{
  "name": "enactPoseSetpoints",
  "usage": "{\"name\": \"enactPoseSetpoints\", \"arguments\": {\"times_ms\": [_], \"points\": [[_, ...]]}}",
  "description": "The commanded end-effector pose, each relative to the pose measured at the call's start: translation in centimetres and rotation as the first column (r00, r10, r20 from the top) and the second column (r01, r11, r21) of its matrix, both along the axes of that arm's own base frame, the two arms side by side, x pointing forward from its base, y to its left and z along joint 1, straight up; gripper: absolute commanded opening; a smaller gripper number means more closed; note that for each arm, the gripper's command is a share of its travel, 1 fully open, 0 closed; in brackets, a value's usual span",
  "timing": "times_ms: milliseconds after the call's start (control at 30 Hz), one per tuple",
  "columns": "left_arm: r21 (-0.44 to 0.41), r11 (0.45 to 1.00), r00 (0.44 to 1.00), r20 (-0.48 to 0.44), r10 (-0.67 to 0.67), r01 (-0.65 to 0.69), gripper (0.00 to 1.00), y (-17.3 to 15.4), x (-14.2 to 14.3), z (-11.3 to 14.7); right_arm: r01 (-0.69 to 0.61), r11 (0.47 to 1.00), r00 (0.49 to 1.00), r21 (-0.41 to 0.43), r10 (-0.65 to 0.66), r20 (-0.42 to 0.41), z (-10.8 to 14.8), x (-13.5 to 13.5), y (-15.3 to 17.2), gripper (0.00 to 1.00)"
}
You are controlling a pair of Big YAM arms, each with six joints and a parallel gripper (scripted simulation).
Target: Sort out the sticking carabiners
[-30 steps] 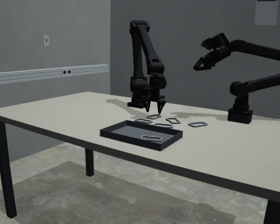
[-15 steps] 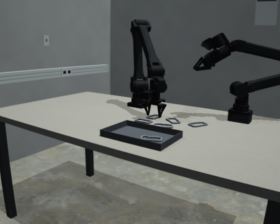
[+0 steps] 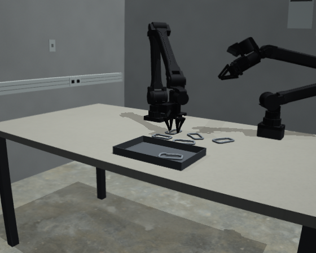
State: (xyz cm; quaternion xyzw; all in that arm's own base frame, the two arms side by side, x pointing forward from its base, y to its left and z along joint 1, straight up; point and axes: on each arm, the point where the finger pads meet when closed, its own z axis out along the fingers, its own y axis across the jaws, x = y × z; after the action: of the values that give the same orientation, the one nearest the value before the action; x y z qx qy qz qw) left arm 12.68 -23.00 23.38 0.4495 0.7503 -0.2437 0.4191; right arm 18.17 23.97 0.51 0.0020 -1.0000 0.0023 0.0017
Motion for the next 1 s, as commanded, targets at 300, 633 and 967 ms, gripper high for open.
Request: {"name": "enactPoseSetpoints", "arguments": {"times_ms": [300, 633, 967], "points": [[-0.024, 1.0, 1.0, 0.001, 0.006, -0.006, 1.0, -0.2, 0.1, 1.3, 0.004, 1.0, 1.0, 0.011, -0.004, 0.008, 0.2, 0.2, 0.3, 0.83], [-0.024, 1.0, 1.0, 0.001, 0.006, -0.006, 1.0, -0.2, 0.1, 1.3, -0.056, 0.997, 0.997, 0.049, 0.053, 0.06, 0.9, 1.7, 0.3, 1.0], [-0.024, 1.0, 1.0, 0.001, 0.006, -0.006, 1.0, -0.2, 0.1, 1.3, -0.432, 0.893, 0.867, 0.124, 0.373, 0.33, 3.1, 2.7, -0.2, 1.0]]}}
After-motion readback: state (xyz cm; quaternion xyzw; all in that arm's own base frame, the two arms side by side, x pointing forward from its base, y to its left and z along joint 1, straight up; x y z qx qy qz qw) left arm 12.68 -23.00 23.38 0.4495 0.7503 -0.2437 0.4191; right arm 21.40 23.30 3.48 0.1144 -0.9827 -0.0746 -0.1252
